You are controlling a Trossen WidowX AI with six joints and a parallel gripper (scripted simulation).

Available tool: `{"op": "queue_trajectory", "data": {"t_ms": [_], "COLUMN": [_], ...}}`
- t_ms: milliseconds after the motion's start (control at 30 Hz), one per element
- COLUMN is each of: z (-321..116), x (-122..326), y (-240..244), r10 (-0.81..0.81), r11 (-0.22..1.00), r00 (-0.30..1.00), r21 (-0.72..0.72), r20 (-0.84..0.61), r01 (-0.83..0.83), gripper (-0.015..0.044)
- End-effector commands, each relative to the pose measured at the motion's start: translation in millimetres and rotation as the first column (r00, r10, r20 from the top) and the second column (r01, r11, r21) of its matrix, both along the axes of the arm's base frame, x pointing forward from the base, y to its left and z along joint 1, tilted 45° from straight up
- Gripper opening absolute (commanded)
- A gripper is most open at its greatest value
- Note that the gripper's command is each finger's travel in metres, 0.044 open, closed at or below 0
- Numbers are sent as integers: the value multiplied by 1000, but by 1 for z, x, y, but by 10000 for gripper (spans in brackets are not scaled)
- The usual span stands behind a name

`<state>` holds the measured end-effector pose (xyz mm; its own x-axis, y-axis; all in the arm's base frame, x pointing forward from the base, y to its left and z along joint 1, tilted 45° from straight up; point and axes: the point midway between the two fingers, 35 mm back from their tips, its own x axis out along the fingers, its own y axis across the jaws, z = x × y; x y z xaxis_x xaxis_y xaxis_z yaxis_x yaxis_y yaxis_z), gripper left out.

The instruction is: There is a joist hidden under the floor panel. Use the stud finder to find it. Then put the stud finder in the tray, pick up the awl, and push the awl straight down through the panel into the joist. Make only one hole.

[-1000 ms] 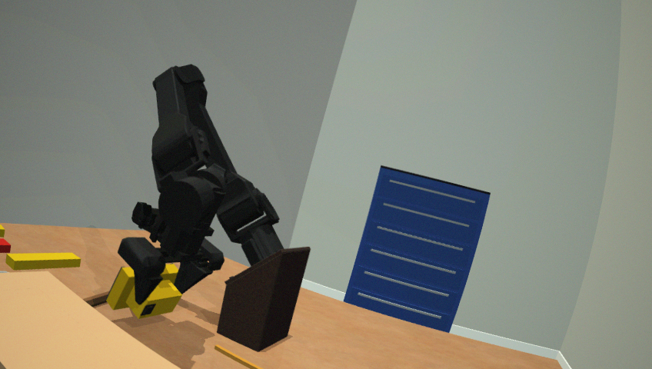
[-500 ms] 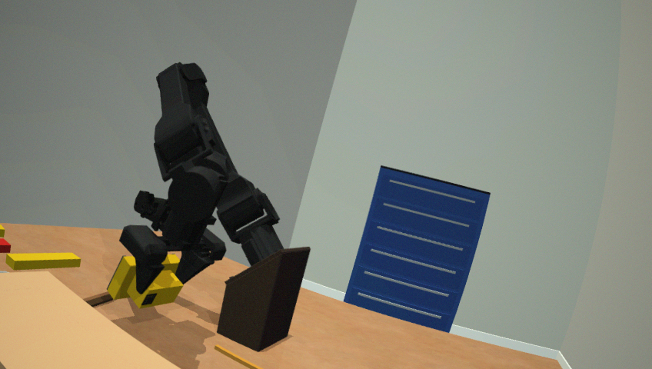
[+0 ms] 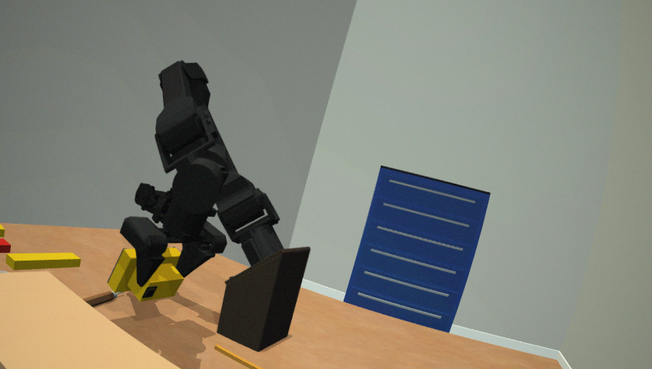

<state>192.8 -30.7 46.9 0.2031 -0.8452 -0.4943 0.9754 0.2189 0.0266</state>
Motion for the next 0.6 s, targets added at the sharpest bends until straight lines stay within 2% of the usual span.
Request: {"op": "queue_trajectory", "data": {"t_ms": [0, 567], "z": [2, 2], "x": [1, 0], "y": [0, -3], "r10": [0, 0], "r11": [1000, 995], "r00": [1000, 1000], "r21": [21, 100], "r20": [0, -27], "r01": [0, 2], "gripper": [0, 0]}}
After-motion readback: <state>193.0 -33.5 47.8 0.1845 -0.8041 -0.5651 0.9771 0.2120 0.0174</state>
